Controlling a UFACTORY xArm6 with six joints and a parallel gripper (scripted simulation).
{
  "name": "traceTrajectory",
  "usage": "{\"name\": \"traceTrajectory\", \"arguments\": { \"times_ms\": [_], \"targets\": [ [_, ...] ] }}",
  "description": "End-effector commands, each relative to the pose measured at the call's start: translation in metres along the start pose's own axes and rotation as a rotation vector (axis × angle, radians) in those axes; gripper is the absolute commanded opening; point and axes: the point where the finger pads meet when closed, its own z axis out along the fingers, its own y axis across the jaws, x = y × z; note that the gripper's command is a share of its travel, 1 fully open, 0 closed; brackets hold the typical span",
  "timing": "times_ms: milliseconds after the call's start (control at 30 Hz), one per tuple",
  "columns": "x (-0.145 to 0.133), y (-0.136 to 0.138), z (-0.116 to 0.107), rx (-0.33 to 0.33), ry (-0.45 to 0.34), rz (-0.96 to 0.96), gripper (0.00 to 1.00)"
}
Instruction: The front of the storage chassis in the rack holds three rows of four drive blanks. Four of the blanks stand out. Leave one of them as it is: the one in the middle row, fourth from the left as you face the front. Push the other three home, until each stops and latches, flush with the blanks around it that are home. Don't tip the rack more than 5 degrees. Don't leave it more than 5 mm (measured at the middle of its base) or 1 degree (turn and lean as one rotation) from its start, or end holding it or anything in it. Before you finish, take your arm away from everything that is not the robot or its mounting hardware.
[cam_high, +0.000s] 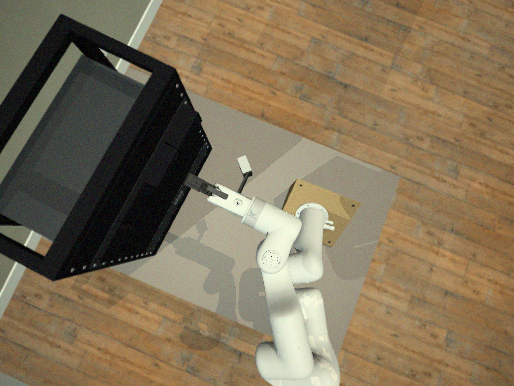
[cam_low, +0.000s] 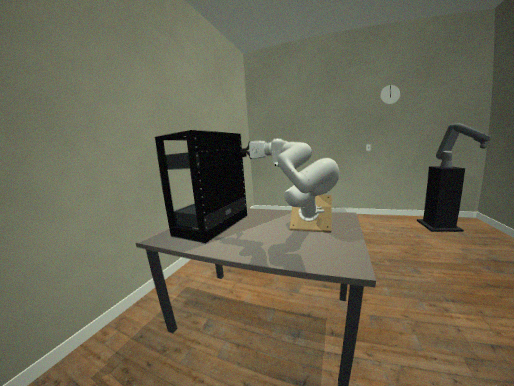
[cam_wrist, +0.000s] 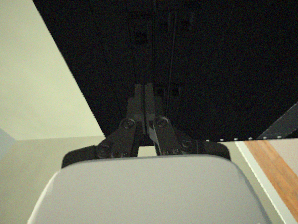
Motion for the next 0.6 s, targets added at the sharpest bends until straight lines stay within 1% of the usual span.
{"name": "traceTrajectory", "arguments": {
  "times_ms": [0, 100, 167, 267, 567],
  "targets": [
    [0.000, -0.002, 0.021, 0.002, -0.001, -0.002, 0.00],
    [0.000, -0.002, 0.037, 0.002, -0.001, -0.002, 0.00],
    [0.000, -0.002, 0.037, 0.002, -0.001, -0.002, 0.00],
    [0.000, -0.002, 0.045, 0.002, -0.001, -0.002, 0.00],
    [0.000, -0.002, 0.045, 0.002, -0.001, -0.002, 0.00]
  ]
}}
